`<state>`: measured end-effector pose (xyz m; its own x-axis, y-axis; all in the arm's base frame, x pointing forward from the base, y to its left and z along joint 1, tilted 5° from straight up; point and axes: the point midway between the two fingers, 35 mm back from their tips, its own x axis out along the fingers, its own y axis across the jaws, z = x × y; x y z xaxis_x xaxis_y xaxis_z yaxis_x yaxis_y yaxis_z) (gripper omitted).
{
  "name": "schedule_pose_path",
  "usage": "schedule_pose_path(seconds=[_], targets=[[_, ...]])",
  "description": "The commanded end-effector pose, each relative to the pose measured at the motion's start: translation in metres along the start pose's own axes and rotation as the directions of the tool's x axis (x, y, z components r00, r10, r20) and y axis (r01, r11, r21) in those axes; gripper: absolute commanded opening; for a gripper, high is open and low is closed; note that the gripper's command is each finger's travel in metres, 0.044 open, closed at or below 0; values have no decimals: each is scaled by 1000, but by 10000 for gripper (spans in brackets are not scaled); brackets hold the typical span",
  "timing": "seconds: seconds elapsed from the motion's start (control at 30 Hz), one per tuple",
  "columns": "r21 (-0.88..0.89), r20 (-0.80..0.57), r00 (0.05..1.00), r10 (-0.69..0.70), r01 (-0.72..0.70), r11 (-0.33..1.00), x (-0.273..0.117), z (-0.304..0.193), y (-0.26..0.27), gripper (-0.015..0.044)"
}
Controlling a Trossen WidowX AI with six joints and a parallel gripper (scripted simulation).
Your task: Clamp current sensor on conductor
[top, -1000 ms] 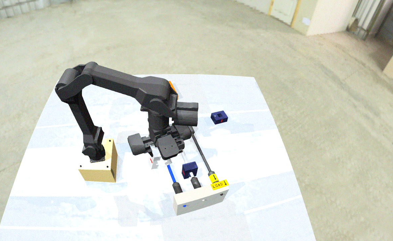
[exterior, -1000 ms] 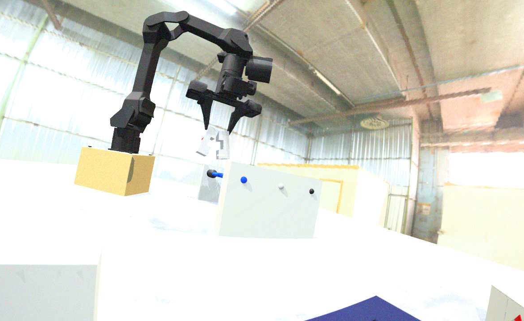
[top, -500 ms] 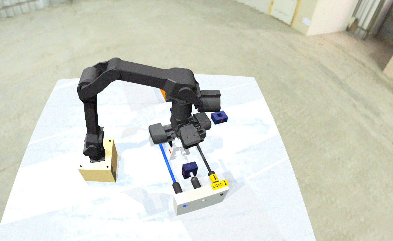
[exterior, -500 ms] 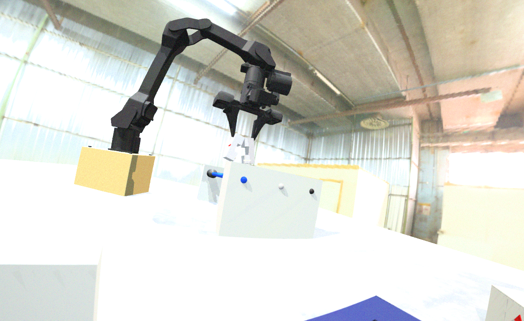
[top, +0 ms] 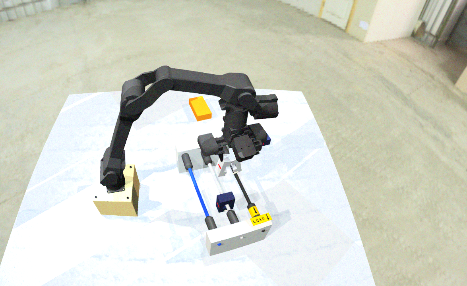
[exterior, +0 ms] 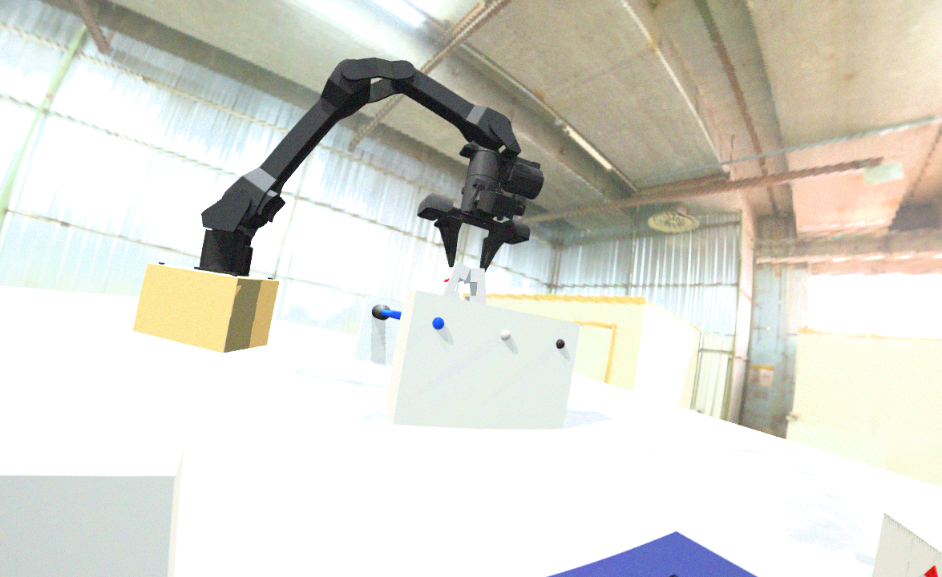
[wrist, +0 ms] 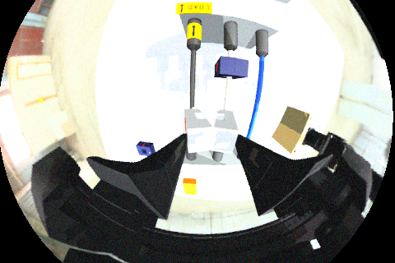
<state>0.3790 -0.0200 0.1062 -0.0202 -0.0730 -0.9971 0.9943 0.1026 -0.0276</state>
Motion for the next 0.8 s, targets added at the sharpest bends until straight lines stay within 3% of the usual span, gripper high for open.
schedule_pose_path(seconds=[0.0, 0.77], targets=[[16, -6, 1000, -1, 1, 1000, 7, -16, 20, 0], [22, -6, 1000, -1, 1, 1000, 37, -24, 31, 0]])
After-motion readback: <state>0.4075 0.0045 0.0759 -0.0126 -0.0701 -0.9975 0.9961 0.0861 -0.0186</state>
